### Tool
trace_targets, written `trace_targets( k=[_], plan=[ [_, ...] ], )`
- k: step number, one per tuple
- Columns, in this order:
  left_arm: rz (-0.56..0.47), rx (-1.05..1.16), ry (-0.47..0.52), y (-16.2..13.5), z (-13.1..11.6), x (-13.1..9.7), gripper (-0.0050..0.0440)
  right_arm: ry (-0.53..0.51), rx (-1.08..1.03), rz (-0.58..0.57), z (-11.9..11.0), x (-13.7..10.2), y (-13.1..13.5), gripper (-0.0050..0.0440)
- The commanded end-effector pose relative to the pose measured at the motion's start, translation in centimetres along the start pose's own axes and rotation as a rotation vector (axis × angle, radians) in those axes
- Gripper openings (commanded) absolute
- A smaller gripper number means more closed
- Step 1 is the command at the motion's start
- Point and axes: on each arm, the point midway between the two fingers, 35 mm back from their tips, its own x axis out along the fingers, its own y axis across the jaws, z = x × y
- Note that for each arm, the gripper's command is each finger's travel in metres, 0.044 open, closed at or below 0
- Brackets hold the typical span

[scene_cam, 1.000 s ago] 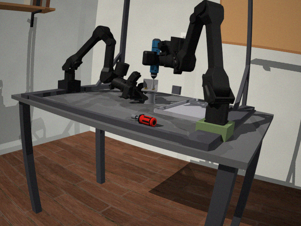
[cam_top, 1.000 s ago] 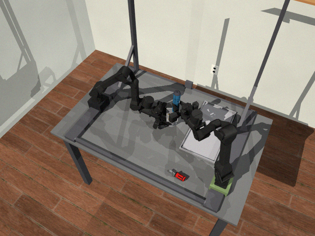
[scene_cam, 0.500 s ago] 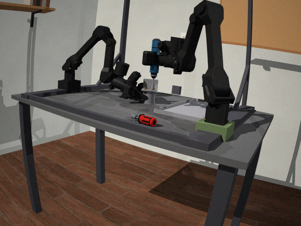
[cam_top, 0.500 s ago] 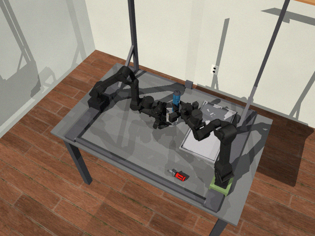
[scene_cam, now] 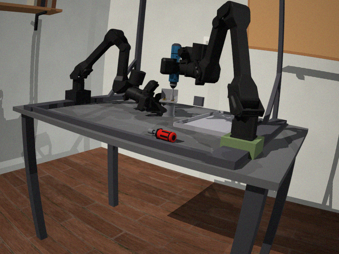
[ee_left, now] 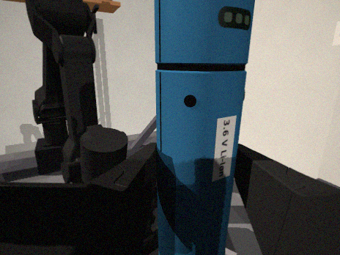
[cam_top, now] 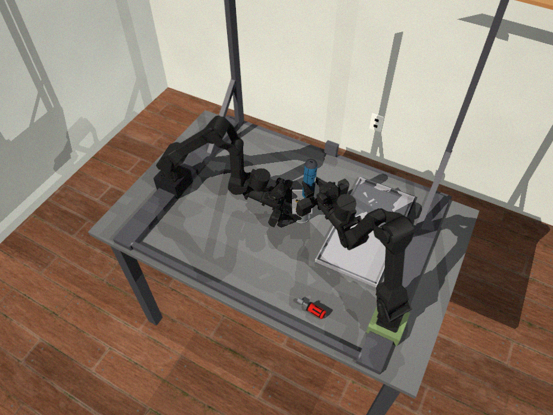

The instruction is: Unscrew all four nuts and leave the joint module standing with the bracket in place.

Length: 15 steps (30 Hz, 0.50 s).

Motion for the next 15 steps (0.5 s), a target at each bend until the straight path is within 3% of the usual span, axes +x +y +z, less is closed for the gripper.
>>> trace_targets(
  k=[1, 8, 11, 15],
  plan=[
    [-0.010, 0.001, 0.052, -0.2, -2.4, -0.4, 0.0162, -0.038, 0.003, 0.001, 1.6, 0.1, 0.0, 0.0242],
    [-0.011, 0.001, 0.054, -0.3, -3.1, -0.5, 0.0162, -0.038, 0.003, 0.001, 1.6, 0.1, 0.0, 0.0242],
    [-0.011, 0.000, 0.026, -0.3, -1.8, 0.3, 0.0162, -0.038, 0.003, 0.001, 1.6, 0.1, 0.0, 0.0242],
    [-0.011, 0.000, 0.033, -0.3, -2.0, 0.1, 0.0162, -0.038, 0.003, 0.001, 1.6, 0.1, 0.0, 0.0242]
  ],
)
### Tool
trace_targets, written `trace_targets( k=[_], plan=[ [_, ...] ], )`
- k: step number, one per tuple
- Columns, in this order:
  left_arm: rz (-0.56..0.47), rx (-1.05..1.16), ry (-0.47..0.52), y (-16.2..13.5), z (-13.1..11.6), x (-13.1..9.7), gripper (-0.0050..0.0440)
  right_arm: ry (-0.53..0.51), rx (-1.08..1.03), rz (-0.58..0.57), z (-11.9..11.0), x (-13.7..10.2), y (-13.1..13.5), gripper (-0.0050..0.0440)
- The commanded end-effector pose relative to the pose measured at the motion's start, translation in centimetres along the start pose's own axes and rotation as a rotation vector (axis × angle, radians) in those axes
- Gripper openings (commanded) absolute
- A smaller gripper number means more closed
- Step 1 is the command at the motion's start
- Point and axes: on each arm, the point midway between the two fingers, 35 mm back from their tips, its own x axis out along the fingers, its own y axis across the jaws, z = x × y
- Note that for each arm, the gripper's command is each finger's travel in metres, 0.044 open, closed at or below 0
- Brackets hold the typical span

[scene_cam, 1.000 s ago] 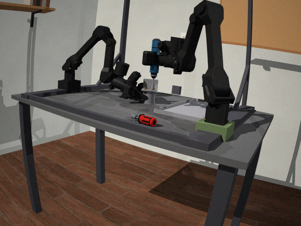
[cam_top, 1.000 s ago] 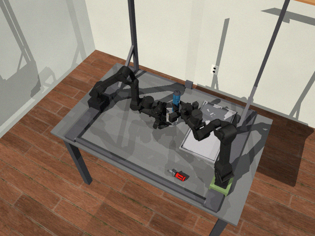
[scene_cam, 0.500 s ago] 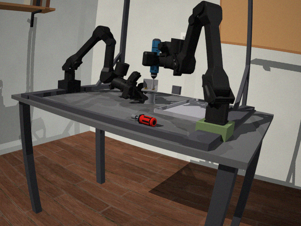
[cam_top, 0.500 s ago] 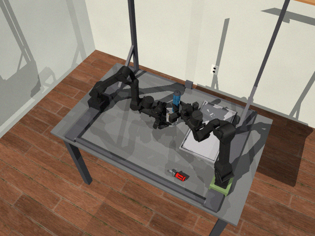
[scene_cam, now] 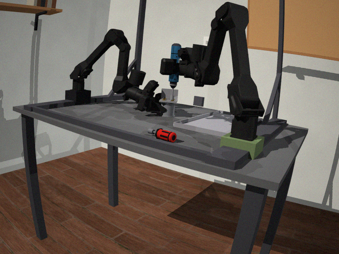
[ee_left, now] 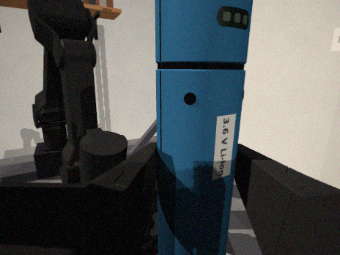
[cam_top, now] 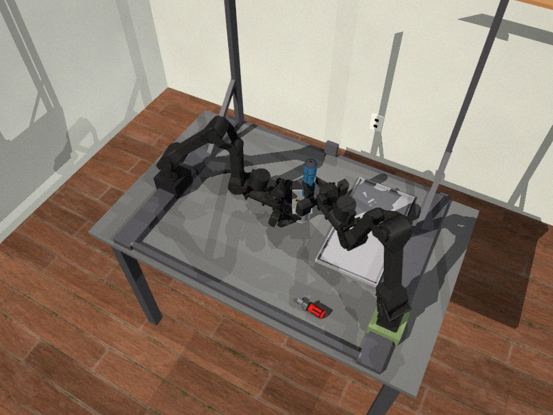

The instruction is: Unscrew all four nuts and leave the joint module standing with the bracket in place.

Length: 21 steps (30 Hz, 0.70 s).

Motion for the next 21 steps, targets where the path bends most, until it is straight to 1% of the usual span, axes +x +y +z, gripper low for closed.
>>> trace_targets(
  k=[1, 6, 7, 21],
  plan=[
    [-0.011, 0.001, 0.061, -0.3, -1.9, 0.0, 0.0162, -0.038, 0.003, 0.001, 1.6, 0.1, 0.0, 0.0242],
    [-0.011, 0.001, 0.061, -0.3, -1.9, 0.0, 0.0162, -0.038, 0.003, 0.001, 1.6, 0.1, 0.0, 0.0242],
    [-0.011, 0.001, 0.081, -0.3, -2.9, -0.5, 0.0162, -0.038, 0.003, 0.001, 1.6, 0.1, 0.0, 0.0242],
    [-0.011, 0.001, 0.082, -0.2, -4.5, -1.2, 0.0162, -0.038, 0.003, 0.001, 1.6, 0.1, 0.0, 0.0242]
  ],
)
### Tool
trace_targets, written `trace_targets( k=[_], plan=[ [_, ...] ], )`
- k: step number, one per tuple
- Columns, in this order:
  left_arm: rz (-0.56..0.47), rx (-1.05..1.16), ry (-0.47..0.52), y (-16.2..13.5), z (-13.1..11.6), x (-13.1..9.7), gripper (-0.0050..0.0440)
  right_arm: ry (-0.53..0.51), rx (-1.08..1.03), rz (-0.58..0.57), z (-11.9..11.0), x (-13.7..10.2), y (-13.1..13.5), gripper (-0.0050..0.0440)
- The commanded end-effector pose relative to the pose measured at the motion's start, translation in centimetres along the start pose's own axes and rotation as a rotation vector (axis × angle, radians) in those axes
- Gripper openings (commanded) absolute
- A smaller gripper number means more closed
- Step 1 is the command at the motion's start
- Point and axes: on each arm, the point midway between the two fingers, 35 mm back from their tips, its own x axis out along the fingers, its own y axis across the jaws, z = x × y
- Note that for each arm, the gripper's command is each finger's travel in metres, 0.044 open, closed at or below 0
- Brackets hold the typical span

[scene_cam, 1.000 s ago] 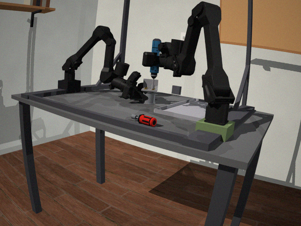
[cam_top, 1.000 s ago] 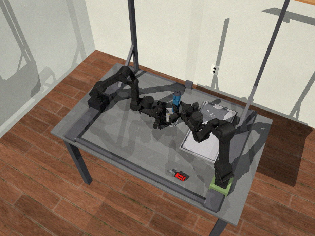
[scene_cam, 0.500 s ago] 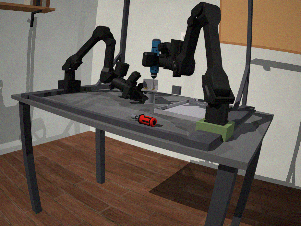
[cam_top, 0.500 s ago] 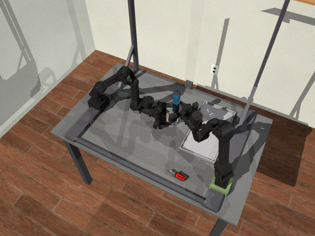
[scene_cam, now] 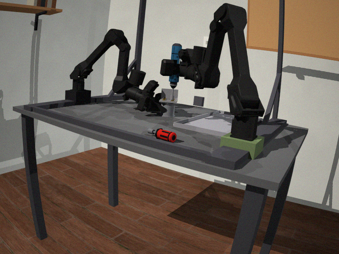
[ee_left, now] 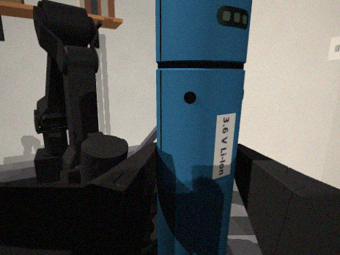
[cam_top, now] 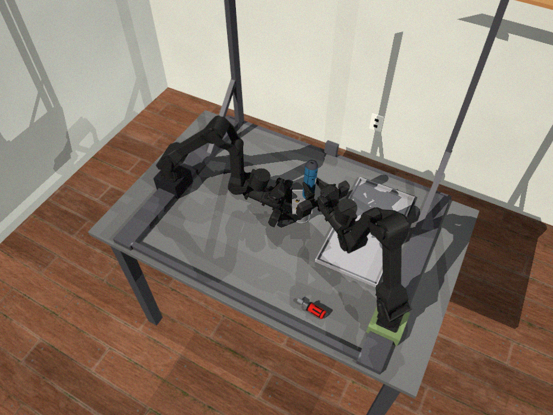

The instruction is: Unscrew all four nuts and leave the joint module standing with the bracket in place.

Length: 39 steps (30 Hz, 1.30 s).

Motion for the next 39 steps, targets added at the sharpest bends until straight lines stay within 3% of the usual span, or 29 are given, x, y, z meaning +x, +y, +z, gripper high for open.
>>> trace_targets(
  k=[1, 7, 20, 32, 39],
  plan=[
    [-0.011, 0.003, 0.122, -0.2, -4.5, -1.0, 0.0162, -0.038, 0.003, 0.001, 1.6, 0.1, 0.0, 0.0242],
    [-0.011, 0.001, 0.093, -0.3, -3.3, 0.3, 0.0162, -0.038, 0.003, 0.001, 1.6, 0.1, 0.0, 0.0242],
    [-0.011, 0.002, 0.101, -0.3, -3.6, 0.0, 0.0162, -0.038, 0.003, 0.001, 1.6, 0.1, 0.0, 0.0242],
    [-0.012, 0.003, 0.122, -0.3, -5.8, -1.4, 0.0162, -0.038, 0.003, 0.001, 1.6, 0.1, 0.0, 0.0242],
    [-0.008, 0.004, 0.102, -0.3, -4.8, -0.2, 0.0162, -0.038, 0.003, 0.001, 1.6, 0.1, 0.0, 0.0242]
  ],
)
